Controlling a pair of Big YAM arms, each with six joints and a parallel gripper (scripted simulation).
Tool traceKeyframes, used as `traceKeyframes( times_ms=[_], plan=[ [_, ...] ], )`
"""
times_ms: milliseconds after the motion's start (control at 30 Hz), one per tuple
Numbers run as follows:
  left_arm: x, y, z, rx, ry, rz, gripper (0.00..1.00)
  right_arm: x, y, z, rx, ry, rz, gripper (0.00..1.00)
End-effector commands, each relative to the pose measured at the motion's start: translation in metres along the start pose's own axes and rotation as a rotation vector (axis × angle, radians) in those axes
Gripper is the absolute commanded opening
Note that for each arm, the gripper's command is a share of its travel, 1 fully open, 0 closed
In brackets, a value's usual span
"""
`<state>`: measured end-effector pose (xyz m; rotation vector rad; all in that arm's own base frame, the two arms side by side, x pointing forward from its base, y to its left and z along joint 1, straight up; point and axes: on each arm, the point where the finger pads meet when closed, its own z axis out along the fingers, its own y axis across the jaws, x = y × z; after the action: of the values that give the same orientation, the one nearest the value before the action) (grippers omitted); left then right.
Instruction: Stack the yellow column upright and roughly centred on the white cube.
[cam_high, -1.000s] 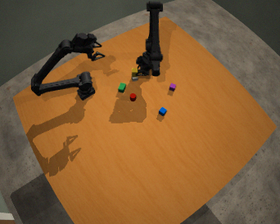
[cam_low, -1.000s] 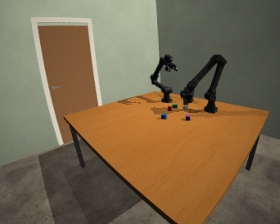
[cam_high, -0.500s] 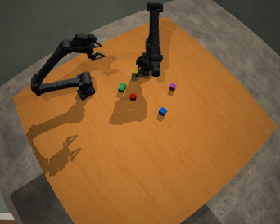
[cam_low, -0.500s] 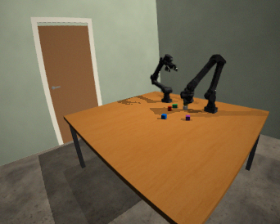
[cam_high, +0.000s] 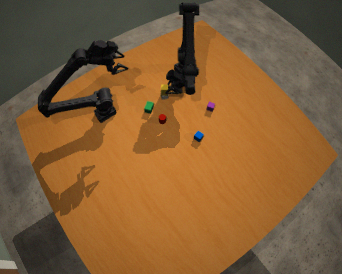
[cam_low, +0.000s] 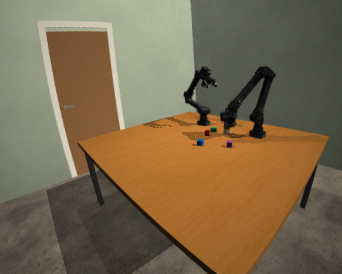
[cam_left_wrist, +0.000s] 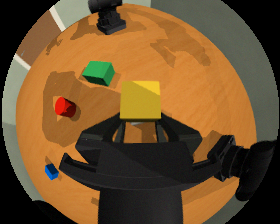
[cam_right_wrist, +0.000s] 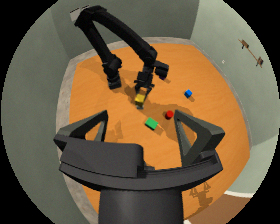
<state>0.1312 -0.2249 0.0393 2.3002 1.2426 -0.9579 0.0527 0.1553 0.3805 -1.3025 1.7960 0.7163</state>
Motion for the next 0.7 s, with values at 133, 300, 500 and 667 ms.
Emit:
traceKeyframes(
  times_ms=[133, 300, 500, 667],
  plan=[
    [-0.001, 0.003, -0.001, -0.008, -0.001, 0.009, 0.46, -0.010, 0.002, -0.009, -0.005, -0.018, 0.003, 1.00],
    [-0.003, -0.001, -0.009, -0.029, 0.001, 0.023, 0.64, -0.010, 0.002, -0.009, -0.005, -0.018, 0.003, 1.00],
    [-0.015, 0.011, -0.026, -0.073, 0.000, 0.063, 0.64, -0.010, 0.002, -0.009, -0.005, -0.018, 0.003, 1.00],
    [-0.013, 0.010, -0.036, -0.064, 0.004, 0.054, 0.64, -0.010, 0.002, -0.009, -0.005, -0.018, 0.003, 1.00]
  ],
)
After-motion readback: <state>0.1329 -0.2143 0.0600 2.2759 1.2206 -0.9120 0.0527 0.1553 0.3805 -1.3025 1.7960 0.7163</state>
